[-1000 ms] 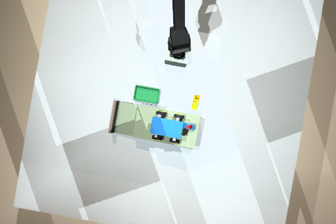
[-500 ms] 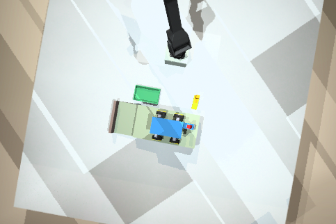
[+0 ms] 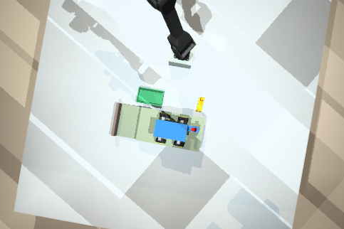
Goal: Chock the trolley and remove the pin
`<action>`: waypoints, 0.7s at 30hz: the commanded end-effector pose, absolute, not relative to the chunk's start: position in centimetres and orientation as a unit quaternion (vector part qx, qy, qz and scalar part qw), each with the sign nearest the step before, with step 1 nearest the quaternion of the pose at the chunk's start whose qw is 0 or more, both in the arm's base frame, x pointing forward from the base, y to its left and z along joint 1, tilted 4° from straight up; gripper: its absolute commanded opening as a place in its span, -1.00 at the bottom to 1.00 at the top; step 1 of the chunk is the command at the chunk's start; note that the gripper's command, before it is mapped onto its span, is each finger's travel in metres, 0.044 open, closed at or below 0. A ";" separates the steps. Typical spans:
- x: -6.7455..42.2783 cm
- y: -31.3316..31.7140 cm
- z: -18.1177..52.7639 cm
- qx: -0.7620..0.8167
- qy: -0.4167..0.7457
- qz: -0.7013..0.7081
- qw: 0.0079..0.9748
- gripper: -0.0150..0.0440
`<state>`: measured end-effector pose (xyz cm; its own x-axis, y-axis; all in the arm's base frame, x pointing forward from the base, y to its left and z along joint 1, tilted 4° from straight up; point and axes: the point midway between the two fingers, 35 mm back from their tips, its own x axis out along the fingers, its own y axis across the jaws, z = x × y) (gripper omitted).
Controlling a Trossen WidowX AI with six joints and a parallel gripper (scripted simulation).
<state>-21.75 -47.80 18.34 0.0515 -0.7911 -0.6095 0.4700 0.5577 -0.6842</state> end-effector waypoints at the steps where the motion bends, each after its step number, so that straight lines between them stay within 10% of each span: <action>1: -17.5 -48.4 18.1 -0.154 0.521 -0.417 0.728 0.15; 21: 6.3 -46.1 16.6 -0.191 0.502 -0.225 0.813 0.15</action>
